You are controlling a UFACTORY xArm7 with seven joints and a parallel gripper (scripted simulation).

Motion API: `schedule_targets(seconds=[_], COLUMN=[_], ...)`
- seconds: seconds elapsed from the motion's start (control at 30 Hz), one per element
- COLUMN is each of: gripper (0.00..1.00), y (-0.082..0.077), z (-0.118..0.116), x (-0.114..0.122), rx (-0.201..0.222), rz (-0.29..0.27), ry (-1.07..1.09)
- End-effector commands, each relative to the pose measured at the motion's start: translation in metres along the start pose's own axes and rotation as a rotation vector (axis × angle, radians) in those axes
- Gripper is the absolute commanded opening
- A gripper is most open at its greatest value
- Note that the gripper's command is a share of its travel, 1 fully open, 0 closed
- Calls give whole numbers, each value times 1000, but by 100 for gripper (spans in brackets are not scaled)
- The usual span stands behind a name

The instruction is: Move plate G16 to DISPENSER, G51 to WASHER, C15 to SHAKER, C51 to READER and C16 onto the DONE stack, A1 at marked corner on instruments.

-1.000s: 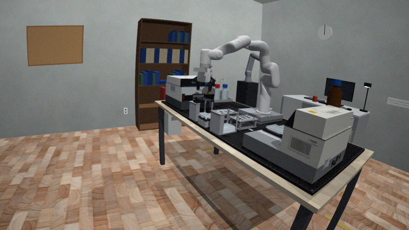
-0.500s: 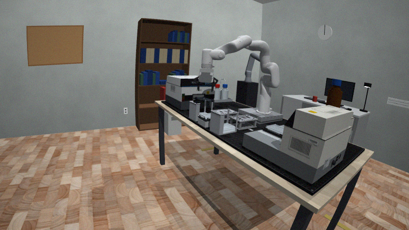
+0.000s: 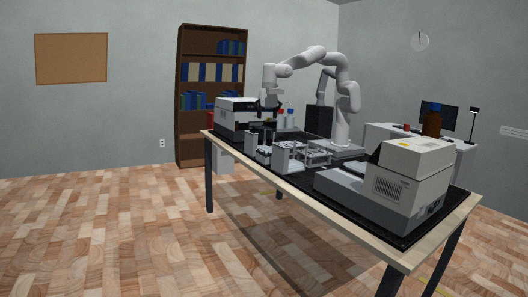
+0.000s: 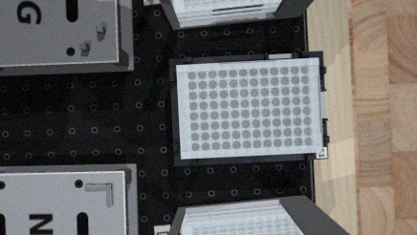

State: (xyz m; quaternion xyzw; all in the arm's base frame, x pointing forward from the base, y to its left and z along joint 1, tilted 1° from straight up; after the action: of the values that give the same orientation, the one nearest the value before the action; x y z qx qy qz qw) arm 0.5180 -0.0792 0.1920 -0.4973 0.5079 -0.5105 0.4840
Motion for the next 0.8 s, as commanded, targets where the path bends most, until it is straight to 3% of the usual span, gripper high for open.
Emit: schedule_targets(seconds=[0.0, 0.77], gripper=[100, 100], y=[-3, -3], z=[1, 2], x=[-8, -42], rx=[7, 10], rz=[8, 6], ry=[-208, -921])
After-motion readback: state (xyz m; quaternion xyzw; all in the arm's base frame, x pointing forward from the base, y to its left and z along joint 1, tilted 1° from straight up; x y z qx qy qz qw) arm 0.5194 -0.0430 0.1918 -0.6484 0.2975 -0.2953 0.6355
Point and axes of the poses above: the point where the finger pads meet when closed, its own y axis out along the fingers, its own z axis across the jaws, x = y × z, the point moved 2 cm from there along -y, back along the fingers, and after that the axes turned 2 degrees about -y, right-handed, at the moved point
